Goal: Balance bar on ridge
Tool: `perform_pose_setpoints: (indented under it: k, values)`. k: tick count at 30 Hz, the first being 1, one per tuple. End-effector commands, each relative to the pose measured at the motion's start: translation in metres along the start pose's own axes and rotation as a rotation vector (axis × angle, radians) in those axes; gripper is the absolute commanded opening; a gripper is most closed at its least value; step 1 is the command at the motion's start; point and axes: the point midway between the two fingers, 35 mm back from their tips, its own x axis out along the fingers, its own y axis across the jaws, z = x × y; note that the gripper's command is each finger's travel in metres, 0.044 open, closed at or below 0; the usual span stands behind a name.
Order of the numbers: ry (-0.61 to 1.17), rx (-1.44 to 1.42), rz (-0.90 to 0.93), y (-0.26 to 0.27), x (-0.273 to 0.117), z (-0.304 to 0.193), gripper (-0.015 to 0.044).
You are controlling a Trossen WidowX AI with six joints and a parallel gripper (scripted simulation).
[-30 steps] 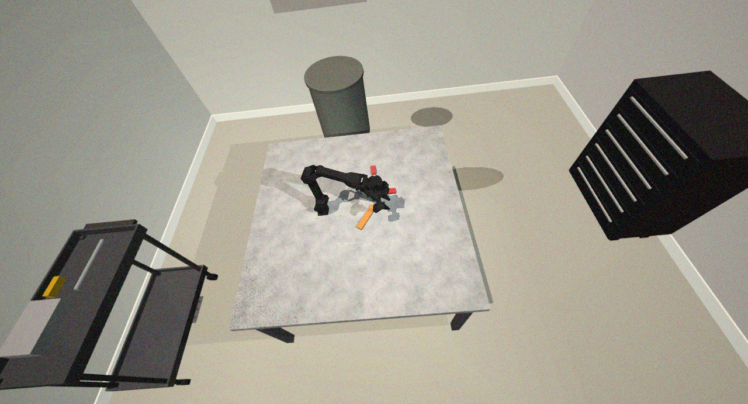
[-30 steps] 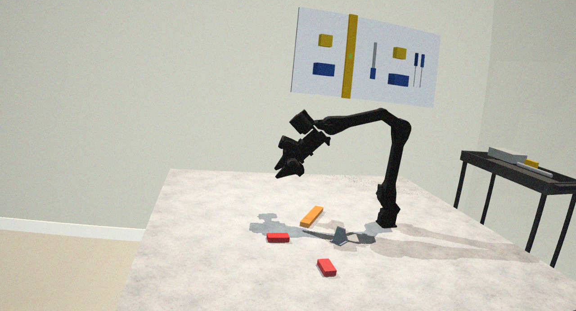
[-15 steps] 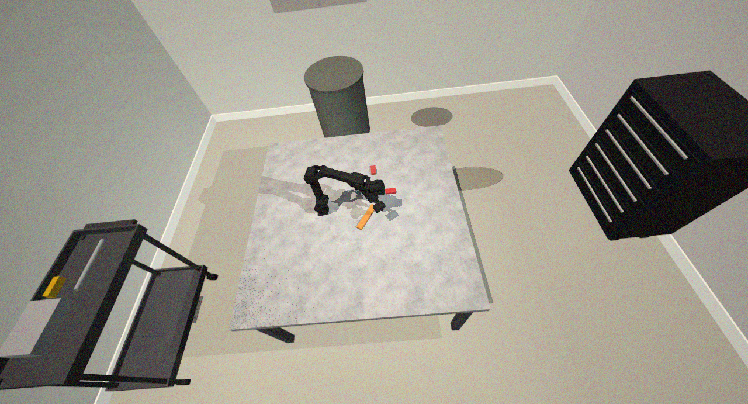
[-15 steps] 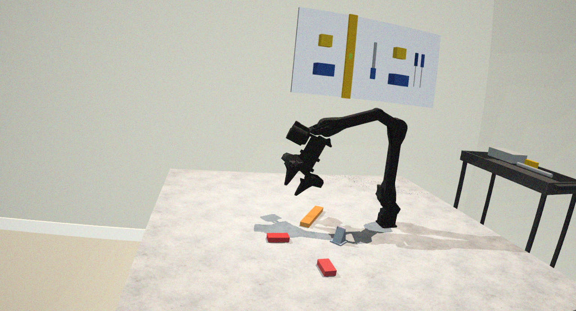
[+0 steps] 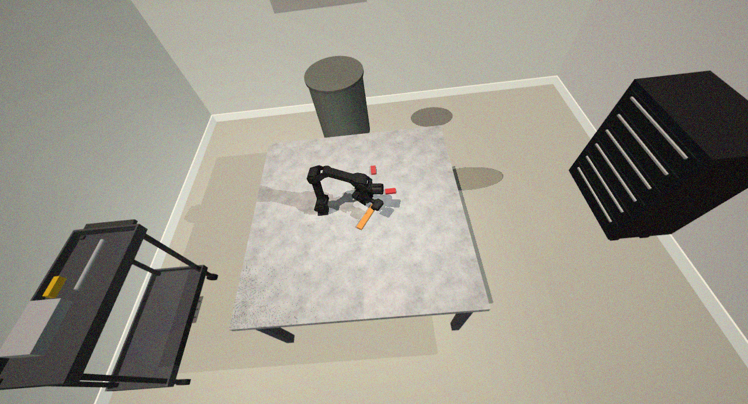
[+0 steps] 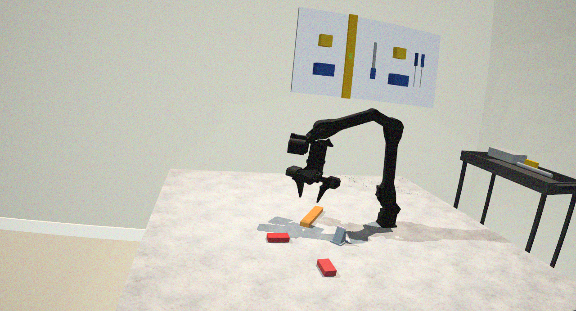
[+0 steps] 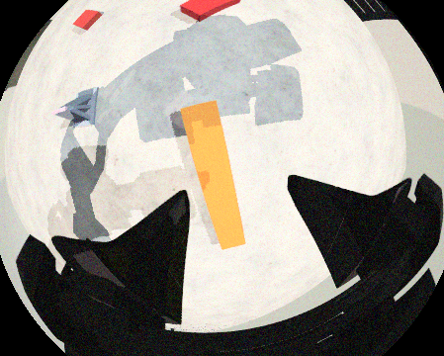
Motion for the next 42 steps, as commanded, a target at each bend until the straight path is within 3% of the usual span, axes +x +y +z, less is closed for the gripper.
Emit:
perform_pose_setpoints:
  k: [1,9,17,42]
  values:
    - [0.023,-0.094,0.063,0.010,0.002,-0.003,0.0315]
    - [0.023,-0.094,0.063,0.010,0.005,-0.003,0.0315]
    - [0.023,-0.094,0.063,0.013,0.046,-0.004,0.0315]
    - [0.023,-0.094,0.063,0.014,0.072,-0.005,0.0315]
